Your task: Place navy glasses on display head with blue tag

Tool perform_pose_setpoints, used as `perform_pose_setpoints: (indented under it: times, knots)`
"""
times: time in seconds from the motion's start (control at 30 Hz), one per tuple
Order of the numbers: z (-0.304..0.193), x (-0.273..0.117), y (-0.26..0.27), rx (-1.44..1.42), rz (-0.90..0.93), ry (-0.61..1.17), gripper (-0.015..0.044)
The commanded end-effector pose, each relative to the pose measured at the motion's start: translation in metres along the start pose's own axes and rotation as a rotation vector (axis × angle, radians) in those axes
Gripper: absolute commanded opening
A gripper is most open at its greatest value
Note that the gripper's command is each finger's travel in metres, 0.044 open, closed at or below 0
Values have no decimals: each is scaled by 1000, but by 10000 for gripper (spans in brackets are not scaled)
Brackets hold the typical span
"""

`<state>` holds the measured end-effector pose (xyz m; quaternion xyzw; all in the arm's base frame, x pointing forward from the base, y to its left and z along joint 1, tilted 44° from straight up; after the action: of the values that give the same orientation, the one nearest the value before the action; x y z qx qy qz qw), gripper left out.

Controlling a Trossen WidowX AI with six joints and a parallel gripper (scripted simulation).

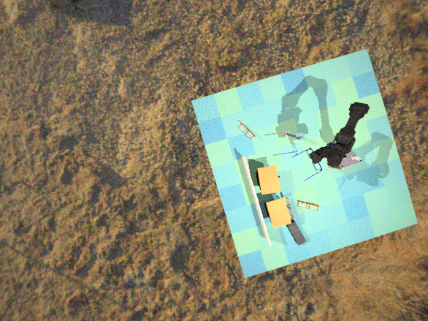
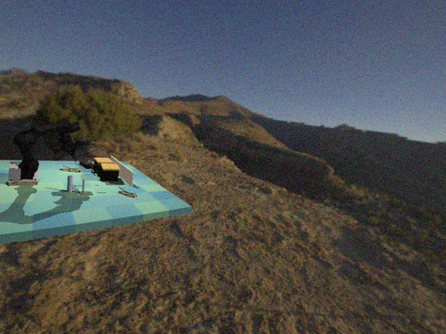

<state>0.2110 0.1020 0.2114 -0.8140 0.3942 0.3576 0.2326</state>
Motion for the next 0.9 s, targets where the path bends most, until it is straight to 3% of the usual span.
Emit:
perform_pose_setpoints:
  times: [0.0, 0.87]
  knots:
    - [9, 8, -10, 39, 51, -5, 0]
    - [70, 76, -41, 216, 358, 61, 0]
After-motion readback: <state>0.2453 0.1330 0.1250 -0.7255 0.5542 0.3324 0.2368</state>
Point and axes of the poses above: the point midway between the two fingers, 35 mm back from their tips, its own x axis out along the fingers, its own y axis across the jaws, z = x × y, the point moved 4 cm from there along -x, back along the fingers, and after that the axes turned 14 degrees about -x, right-handed, at the moved point
